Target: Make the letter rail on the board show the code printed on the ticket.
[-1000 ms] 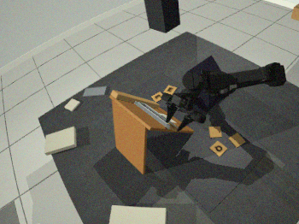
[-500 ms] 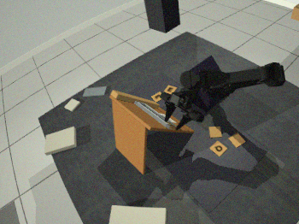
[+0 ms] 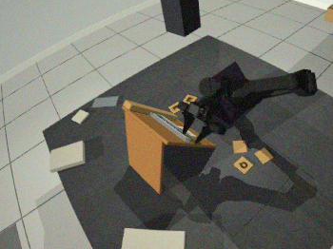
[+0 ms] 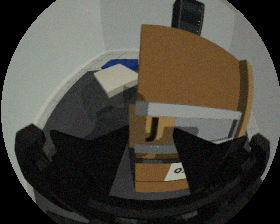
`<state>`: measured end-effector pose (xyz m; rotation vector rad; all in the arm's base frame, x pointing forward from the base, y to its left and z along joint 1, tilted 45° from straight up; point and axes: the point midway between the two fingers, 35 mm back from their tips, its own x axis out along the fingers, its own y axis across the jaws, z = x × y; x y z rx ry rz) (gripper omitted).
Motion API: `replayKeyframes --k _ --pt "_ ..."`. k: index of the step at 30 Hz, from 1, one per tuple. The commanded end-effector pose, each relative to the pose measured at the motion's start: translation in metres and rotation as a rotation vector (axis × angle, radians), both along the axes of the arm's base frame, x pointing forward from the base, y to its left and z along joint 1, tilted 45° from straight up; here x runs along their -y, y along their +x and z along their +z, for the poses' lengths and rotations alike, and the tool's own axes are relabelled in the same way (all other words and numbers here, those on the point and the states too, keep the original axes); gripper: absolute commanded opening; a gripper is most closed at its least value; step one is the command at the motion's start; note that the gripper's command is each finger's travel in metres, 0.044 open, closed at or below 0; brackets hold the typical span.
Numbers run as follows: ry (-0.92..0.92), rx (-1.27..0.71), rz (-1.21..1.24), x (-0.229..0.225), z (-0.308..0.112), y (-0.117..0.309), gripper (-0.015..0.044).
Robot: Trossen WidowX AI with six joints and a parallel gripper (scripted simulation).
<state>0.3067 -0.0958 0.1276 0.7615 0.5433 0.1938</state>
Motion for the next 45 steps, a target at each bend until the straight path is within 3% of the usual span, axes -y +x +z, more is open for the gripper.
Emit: replayKeyframes --k 1,45 --pt "0.005 -0.005 0.003 0.001 -0.004 0.0 0.0" --pt "0.004 -0.005 0.003 0.018 -0.022 0.0 0.0"
